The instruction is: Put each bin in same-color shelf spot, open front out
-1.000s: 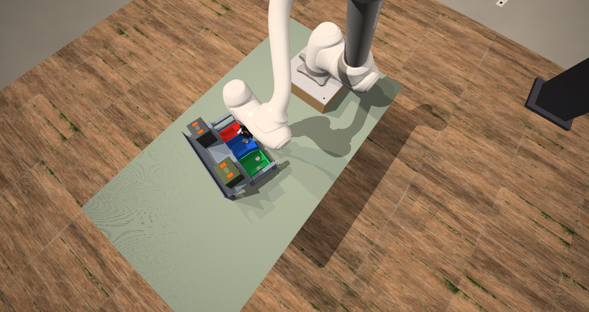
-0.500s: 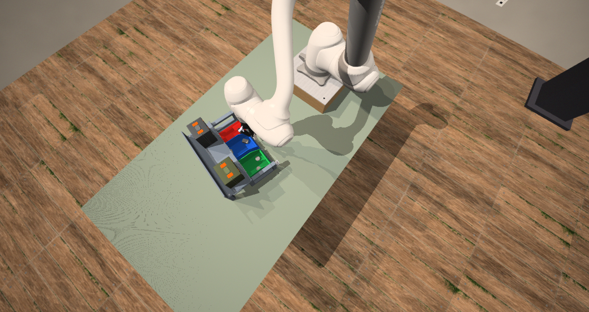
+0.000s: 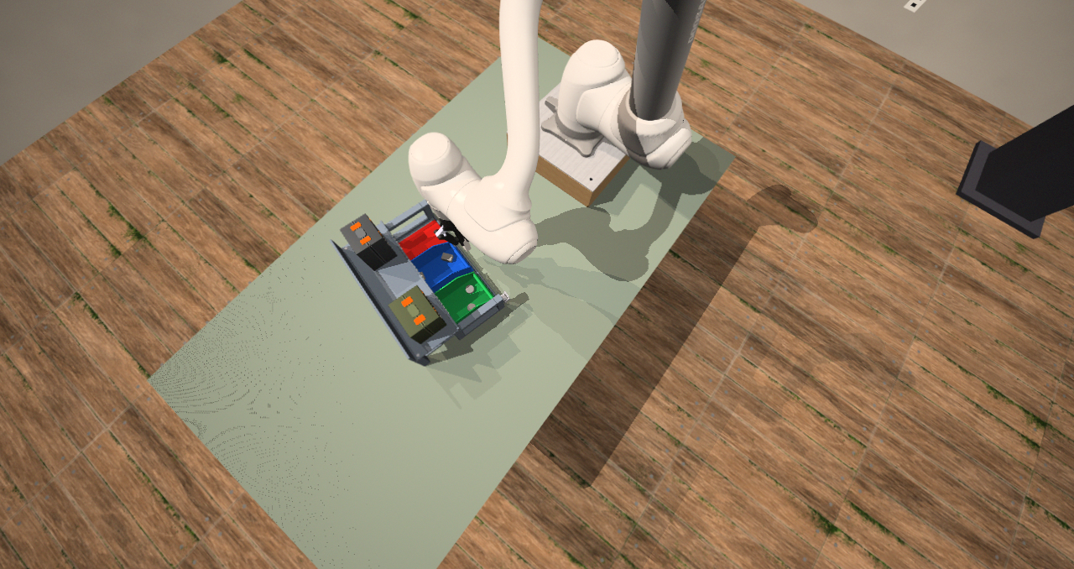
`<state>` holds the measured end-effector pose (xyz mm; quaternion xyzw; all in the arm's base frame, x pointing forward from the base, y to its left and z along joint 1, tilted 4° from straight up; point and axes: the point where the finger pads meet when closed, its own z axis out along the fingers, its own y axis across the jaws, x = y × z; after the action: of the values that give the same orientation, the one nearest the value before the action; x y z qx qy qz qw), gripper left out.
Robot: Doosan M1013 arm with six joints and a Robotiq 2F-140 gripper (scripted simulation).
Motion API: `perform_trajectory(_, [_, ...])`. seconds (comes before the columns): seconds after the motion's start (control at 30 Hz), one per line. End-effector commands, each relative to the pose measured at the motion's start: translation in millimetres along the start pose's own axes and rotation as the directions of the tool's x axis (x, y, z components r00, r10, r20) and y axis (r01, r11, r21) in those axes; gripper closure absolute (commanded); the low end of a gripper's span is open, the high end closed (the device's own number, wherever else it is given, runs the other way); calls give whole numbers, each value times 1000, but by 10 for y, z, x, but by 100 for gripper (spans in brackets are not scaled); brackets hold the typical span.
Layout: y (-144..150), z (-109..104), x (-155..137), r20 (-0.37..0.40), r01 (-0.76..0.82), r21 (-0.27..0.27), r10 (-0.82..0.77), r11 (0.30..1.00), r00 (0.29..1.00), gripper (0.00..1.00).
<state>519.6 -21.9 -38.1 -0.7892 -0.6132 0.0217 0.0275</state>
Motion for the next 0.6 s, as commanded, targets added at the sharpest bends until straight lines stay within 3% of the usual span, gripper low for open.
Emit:
perform_trajectory(0.0, [12, -160, 4, 2, 5, -2, -5, 1000, 1000, 90])
perform_trajectory(0.33, [11, -402, 4, 2, 5, -2, -5, 1000, 1000, 90])
perform_trajectory(0.57, [11, -454, 3, 2, 5, -2, -5, 1000, 1000, 90])
